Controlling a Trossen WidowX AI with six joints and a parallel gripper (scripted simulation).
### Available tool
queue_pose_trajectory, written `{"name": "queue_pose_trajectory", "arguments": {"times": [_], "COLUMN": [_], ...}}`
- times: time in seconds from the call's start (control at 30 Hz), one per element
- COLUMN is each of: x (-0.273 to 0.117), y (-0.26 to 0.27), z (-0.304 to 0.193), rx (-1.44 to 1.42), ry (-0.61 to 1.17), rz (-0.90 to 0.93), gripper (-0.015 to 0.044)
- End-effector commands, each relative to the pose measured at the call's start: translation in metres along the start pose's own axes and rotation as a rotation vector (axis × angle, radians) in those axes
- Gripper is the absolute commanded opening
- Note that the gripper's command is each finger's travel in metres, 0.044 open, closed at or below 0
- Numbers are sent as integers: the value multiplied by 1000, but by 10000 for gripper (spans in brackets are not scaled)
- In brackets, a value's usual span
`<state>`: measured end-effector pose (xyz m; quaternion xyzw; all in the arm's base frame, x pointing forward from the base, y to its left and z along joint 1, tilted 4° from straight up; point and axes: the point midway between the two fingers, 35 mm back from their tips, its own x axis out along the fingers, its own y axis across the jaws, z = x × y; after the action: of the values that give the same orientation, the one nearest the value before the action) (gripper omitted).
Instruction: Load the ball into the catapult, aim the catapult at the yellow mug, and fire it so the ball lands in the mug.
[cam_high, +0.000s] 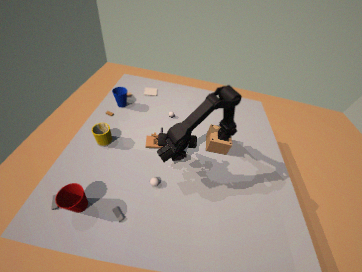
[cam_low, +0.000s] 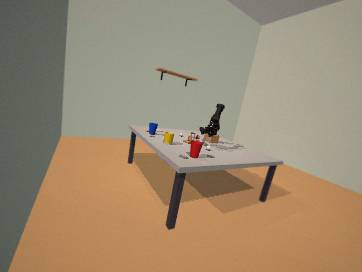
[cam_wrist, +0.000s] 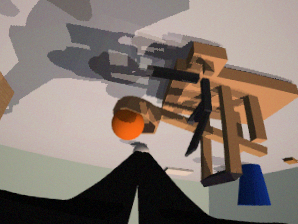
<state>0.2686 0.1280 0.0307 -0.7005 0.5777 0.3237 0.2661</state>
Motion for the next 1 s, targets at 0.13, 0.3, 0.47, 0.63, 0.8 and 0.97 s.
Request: {"name": "queue_pose_trajectory", "arguments": {"times": [0.13,0.3,0.47,0.63,0.8,0.97], "x": [12,18,24,30,37,43], "y": [1,1,1,1,2,3], "z": [10,16,21,27,32,38], "rx": [-7,-7,-7,-7,-7,-7], "ry": [7,7,7,7,7,7], "rz": [0,0,0,1,1,1], "gripper": [0,0,0,0,0,0]}}
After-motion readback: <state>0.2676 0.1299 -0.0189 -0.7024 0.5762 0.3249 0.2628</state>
